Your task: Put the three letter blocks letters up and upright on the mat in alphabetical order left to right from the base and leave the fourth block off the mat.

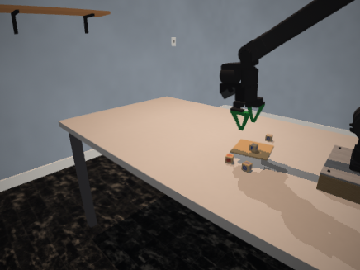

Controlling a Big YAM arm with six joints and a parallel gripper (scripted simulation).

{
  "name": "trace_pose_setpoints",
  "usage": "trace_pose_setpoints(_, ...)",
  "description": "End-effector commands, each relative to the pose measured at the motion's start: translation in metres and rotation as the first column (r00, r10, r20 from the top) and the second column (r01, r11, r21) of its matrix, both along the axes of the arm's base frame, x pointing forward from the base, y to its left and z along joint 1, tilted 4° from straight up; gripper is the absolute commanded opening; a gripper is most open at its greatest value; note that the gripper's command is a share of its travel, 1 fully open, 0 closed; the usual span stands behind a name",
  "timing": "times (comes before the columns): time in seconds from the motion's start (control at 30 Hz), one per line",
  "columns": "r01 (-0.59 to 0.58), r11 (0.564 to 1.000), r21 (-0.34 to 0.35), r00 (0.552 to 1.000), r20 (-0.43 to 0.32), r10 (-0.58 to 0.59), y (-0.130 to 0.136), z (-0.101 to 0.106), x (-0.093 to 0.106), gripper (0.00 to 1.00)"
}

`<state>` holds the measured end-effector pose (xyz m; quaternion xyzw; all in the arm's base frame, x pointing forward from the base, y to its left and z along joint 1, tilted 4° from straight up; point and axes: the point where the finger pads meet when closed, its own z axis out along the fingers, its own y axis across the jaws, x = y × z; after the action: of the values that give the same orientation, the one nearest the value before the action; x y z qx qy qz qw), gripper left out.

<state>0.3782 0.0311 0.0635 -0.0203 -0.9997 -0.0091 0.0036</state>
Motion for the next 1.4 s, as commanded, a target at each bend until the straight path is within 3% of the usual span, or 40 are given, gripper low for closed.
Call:
trace_pose_setpoints(0.0,-0.273,0.962,0.004,0.961,0.043,0.273,-0.014,0.001,0.005,1.00)
trace_pose_setpoints(0.23,-0.551,0.834,-0.014,0.834,0.032,0.551,-0.033,-0.009,-0.002,1.00)
trace_pose_setpoints(0.3,-0.551,0.834,-0.014,0.834,0.032,0.551,-0.033,-0.009,-0.002,1.00)
trace_pose_setpoints(0.33,-0.641,0.767,-0.017,0.767,0.032,0.641,-0.035,-0.010,-0.003,1.00)
trace_pose_setpoints(0.5,-0.801,0.599,-0.025,0.598,0.037,0.801,-0.042,-0.014,-0.007,1.00)
trace_pose_setpoints(0.8,-0.973,0.226,-0.046,0.224,0.058,0.973,-0.046,-0.016,-0.009,1.00)
trace_pose_setpoints(0.87,-0.973,0.226,-0.046,0.224,0.058,0.973,-0.046,-0.016,-0.009,1.00)
trace_pose_setpoints(0.9,-0.992,0.113,-0.059,0.108,0.072,0.991,-0.046,-0.018,-0.010,1.00)
trace_pose_setpoints(0.93,-0.996,0.068,-0.059,0.064,0.079,0.995,-0.046,-0.021,-0.010,1.00)
trace_pose_setpoints(0.97,-0.997,0.067,-0.049,0.063,0.080,0.995,-0.046,-0.025,-0.011,0.58)
trace_pose_setpoints(1.07,-0.995,0.067,-0.068,0.062,0.079,0.995,-0.047,-0.019,-0.002,0.58)
trace_pose_setpoints(1.37,-0.996,0.055,-0.068,0.050,0.078,0.996,-0.043,-0.019,-0.001,0.58)
